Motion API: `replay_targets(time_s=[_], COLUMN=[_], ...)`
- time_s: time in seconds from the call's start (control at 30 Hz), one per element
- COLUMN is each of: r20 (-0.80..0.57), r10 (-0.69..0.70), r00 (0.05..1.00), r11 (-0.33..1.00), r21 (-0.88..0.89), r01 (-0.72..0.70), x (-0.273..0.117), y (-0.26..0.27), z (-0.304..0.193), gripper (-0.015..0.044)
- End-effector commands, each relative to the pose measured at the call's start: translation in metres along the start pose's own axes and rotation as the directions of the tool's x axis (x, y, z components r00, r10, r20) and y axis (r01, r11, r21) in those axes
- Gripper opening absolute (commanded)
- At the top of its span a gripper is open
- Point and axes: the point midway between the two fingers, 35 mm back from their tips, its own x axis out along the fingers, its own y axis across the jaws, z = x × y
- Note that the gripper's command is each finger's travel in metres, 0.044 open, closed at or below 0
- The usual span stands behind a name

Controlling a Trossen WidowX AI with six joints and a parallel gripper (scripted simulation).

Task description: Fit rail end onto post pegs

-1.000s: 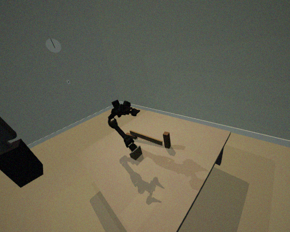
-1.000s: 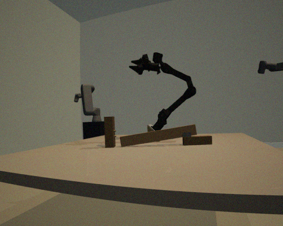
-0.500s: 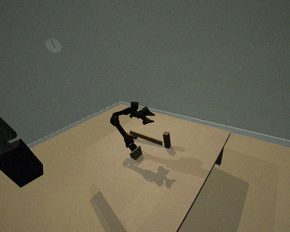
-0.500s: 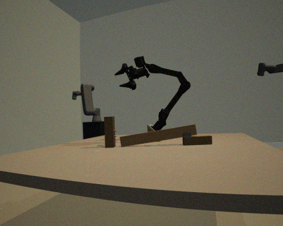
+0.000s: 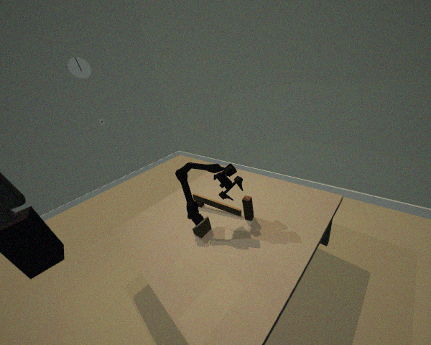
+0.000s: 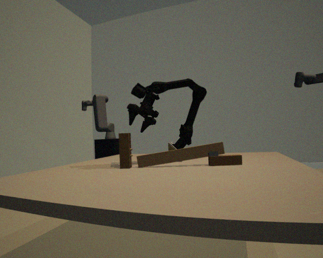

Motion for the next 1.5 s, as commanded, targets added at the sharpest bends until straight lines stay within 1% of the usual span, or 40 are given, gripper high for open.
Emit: replay_targets(time_s=[0.0,0.1,0.17,0.5,1.47], r20=[0.140,0.202,0.215,0.216,0.216], r10=[0.239,0.376,0.410,0.411,0.411], r00=[0.961,0.904,0.886,0.886,0.886], r11=[0.919,0.815,0.784,0.784,0.784], r21=[-0.352,-0.536,-0.579,-0.580,-0.580], r01=[-0.177,-0.219,-0.223,-0.223,-0.222], x=[0.049,0.070,0.074,0.075,0.117], y=[0.030,0.051,0.056,0.056,0.074], z=[0.045,0.074,0.082,0.086,0.097], gripper=[0.0440,0.0440,0.0440,0.0440,0.0440])
